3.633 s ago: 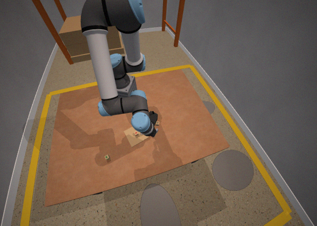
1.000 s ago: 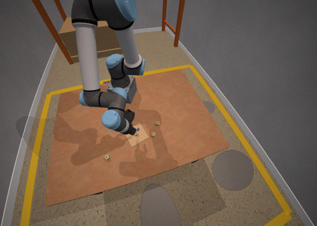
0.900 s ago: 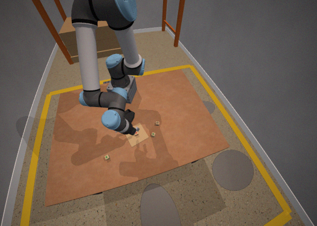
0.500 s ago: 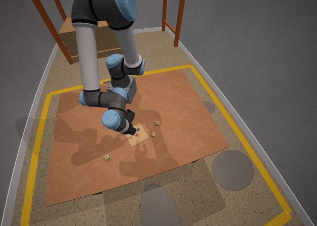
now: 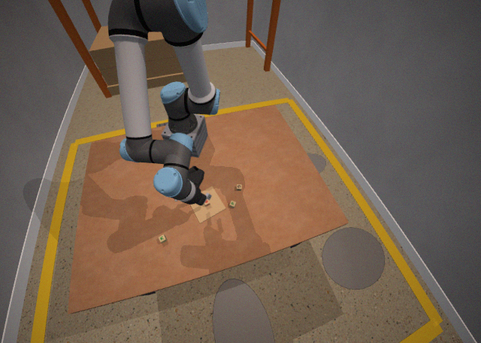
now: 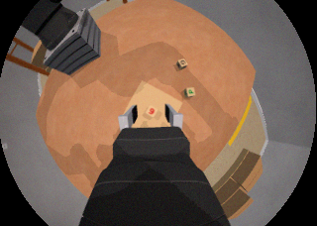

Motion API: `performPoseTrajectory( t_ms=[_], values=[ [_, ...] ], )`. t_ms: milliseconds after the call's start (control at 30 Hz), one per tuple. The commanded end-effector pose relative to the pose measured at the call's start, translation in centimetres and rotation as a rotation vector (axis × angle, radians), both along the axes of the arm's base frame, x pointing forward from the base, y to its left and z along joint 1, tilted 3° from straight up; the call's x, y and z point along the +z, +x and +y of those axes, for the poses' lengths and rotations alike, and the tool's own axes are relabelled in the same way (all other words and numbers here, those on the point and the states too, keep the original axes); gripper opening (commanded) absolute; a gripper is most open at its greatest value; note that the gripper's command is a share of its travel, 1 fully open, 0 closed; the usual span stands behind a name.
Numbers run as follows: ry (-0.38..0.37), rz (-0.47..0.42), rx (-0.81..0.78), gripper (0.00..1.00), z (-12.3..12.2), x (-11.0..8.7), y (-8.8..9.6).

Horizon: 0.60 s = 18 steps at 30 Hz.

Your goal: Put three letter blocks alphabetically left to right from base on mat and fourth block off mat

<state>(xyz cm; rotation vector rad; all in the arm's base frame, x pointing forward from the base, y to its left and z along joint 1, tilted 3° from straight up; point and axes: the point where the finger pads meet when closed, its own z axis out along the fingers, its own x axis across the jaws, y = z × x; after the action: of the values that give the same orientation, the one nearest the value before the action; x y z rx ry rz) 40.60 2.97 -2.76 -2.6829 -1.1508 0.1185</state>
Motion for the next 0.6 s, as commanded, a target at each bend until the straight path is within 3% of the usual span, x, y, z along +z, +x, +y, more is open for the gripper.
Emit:
performPoseTrajectory(
  t_ms=[0, 100, 200, 567],
  values=[
    [-0.001, -0.002, 0.000, 1.00, -0.9, 0.1, 0.8],
    [-0.001, -0.002, 0.000, 1.00, -1.3, 0.1, 1.2],
    [-0.001, -0.003, 0.000, 1.00, -3.5, 0.3, 2.8],
    [-0.002, -0.003, 0.000, 1.00, -16.7, 0.6, 9.8]
  ],
)
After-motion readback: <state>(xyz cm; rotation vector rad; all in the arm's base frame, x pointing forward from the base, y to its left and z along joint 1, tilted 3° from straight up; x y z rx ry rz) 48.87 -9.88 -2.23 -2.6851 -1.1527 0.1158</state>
